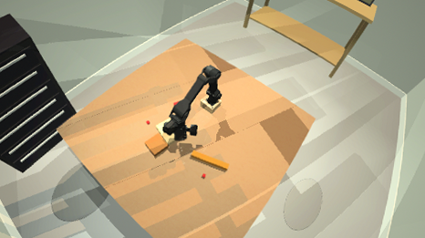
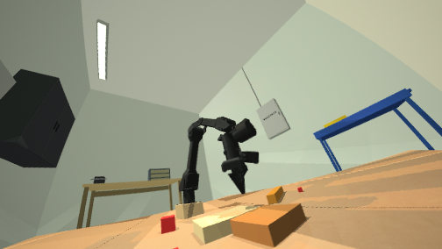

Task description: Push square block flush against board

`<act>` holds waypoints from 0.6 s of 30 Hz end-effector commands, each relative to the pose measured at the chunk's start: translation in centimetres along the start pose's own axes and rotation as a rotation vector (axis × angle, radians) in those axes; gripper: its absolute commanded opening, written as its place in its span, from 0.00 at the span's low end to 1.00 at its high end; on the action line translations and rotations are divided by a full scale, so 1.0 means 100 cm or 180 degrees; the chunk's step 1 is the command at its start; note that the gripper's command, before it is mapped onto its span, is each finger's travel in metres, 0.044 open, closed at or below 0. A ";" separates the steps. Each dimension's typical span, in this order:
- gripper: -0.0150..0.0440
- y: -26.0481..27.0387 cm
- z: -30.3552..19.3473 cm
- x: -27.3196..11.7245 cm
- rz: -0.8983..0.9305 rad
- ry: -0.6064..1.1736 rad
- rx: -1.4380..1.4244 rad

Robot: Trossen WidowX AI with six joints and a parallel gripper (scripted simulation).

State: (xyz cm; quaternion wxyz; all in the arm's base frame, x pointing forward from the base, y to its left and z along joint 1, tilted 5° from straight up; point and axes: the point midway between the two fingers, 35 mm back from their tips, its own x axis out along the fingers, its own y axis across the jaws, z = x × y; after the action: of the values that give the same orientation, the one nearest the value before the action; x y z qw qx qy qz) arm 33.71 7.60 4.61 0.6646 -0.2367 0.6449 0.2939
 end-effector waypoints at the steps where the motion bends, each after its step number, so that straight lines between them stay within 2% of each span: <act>1: 0.25 0.000 -0.011 -0.001 -0.0013 -0.0005 0.0436; 18: 0.25 0.005 -0.059 0.001 -0.0012 0.0018 0.2323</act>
State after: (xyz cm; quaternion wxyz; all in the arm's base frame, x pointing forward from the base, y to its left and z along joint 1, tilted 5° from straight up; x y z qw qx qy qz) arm 29.82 4.39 4.22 0.7026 -0.0208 0.7068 0.0800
